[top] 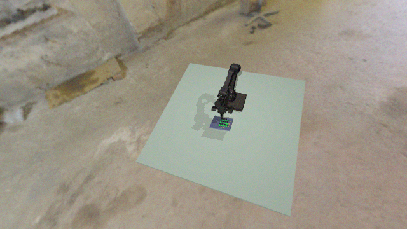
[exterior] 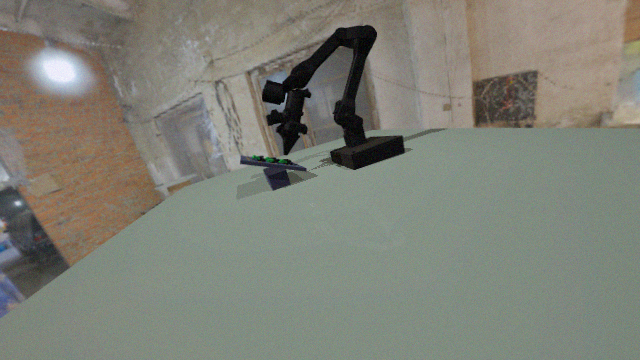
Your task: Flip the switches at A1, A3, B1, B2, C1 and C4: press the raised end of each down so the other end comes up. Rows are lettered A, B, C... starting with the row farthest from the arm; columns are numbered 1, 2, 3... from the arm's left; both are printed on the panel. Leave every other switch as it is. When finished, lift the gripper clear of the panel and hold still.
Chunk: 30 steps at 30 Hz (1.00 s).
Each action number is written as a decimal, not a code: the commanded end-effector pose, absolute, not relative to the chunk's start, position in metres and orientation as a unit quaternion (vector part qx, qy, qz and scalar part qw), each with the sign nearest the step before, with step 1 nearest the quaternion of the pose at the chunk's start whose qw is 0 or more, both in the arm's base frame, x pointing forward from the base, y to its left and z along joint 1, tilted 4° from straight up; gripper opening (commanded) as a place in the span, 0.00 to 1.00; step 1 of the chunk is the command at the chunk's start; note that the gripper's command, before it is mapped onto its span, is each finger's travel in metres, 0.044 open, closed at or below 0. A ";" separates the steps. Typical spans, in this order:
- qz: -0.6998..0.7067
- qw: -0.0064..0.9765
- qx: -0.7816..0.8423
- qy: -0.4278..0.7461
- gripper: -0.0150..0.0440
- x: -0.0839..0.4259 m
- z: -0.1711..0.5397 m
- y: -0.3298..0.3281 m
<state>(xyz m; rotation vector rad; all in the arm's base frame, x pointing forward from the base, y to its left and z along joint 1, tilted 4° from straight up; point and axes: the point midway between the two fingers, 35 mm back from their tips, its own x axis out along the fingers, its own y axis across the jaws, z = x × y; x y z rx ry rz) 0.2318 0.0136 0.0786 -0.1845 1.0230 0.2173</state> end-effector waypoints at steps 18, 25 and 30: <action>0.104 0.861 -0.086 0.491 0.25 0.235 0.068 0.015; 0.104 0.861 -0.086 0.491 0.25 0.235 0.068 0.015; 0.104 0.861 -0.086 0.491 0.25 0.235 0.068 0.015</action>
